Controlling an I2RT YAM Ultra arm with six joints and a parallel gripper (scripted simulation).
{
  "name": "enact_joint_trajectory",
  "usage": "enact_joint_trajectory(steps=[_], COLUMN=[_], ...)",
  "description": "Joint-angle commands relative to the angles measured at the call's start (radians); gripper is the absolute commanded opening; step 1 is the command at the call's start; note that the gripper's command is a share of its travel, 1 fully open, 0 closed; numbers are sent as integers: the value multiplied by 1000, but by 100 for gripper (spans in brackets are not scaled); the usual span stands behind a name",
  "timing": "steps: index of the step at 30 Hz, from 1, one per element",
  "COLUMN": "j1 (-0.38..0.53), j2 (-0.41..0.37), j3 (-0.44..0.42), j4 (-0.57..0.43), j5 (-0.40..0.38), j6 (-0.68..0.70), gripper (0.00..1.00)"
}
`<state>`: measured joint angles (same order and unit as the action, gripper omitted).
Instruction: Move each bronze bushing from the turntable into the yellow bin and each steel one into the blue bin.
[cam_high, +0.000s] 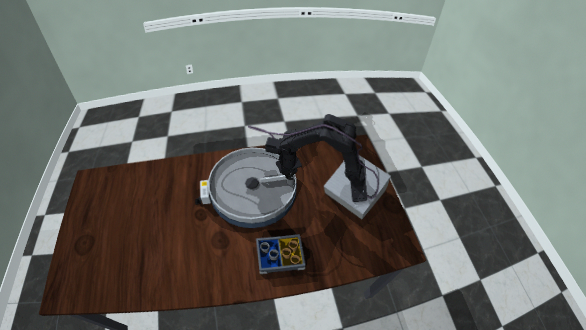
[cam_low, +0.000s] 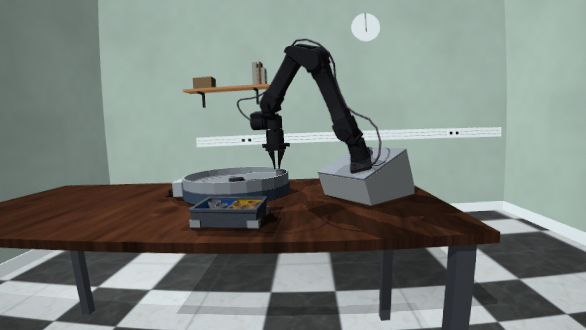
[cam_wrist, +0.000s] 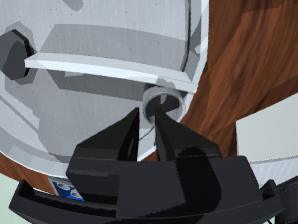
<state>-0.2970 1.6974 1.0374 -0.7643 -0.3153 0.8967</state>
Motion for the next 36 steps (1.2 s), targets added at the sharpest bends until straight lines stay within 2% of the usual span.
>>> enact_joint_trajectory(steps=[1,23,27,36], j1=[-17,-17,-16,-15], j2=[-27,-27,-28,-31], j3=[4,3,-20,3], j4=[3,3,9,8], j5=[7,7,8,8], j6=[-6,-6,-3,0], gripper=[14,14,14,14])
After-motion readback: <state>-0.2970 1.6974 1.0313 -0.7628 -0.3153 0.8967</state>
